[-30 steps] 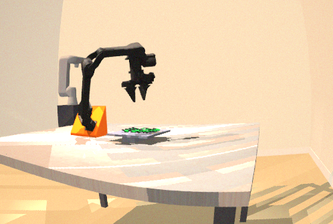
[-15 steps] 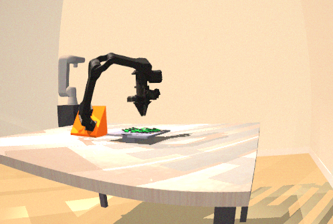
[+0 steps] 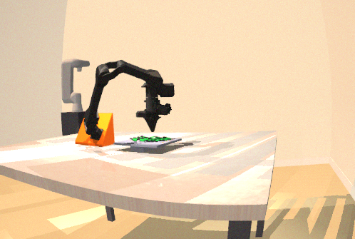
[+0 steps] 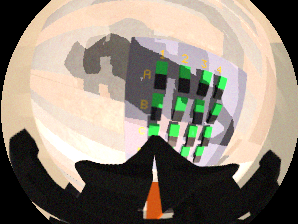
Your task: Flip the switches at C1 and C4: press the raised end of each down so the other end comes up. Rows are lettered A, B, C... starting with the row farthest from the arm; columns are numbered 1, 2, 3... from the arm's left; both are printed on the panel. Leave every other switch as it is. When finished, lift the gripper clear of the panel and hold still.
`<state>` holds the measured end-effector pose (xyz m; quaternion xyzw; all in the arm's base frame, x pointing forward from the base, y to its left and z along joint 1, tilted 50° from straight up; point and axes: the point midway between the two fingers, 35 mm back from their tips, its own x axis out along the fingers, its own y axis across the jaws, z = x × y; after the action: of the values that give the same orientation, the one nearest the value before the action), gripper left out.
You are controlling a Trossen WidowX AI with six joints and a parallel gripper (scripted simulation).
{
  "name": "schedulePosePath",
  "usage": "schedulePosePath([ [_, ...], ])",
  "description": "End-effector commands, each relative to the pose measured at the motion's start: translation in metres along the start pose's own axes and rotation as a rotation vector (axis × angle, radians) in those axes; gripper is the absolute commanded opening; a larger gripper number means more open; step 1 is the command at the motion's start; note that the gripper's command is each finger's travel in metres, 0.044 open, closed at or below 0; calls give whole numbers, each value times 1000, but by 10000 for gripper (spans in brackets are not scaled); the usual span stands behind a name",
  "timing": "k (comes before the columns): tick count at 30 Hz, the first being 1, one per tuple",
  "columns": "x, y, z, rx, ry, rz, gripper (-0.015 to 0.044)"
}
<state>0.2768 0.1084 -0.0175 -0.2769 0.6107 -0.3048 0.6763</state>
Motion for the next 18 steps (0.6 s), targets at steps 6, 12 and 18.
schedulePosePath([
  [6, 13, 0, 0, -8, -2, -4, 0],
  [12, 17, 0, 0, -8, -3, -4, 0],
  [18, 17, 0, 0, -8, -3, -4, 0],
])
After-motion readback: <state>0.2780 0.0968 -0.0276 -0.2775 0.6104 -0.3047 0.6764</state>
